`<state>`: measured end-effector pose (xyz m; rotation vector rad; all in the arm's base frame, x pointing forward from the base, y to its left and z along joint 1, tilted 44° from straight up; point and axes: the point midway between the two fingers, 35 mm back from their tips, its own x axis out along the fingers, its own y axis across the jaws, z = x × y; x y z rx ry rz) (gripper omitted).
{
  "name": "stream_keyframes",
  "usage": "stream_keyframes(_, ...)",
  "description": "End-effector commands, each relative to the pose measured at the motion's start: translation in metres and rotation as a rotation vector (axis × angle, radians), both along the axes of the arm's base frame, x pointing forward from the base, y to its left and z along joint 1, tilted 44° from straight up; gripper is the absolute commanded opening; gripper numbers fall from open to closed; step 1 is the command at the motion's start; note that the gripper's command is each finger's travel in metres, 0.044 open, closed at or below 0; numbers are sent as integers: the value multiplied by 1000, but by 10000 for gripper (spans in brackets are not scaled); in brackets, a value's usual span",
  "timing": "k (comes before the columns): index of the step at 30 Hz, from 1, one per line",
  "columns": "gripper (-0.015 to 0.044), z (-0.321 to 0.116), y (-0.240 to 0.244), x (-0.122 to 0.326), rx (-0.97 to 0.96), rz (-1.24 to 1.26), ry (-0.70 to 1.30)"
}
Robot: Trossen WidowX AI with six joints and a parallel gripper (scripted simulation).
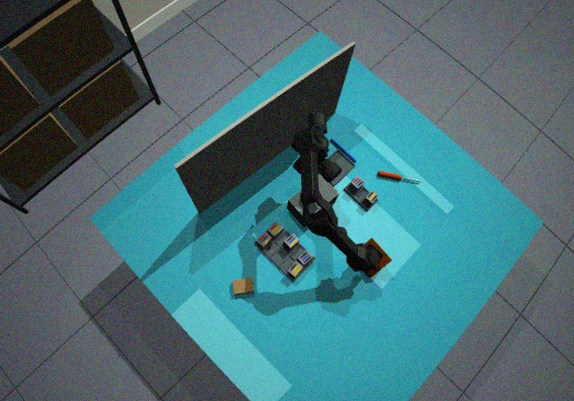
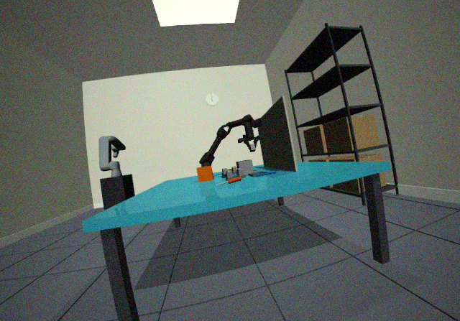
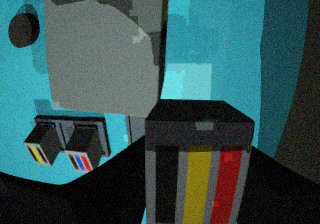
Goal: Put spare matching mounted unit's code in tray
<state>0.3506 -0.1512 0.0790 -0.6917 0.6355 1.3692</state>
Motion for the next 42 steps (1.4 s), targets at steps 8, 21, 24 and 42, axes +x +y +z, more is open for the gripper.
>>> stream_keyframes(8, 0, -59, -51, -11, 13, 30, -16)
stream_keyframes(21, 0, -97, -79, -25, 28, 49, -32)
stream_keyframes(24, 0, -97, -78, -25, 28, 49, -32)
stream_keyframes(42, 0, -108, -71, -21, 28, 48, -32)
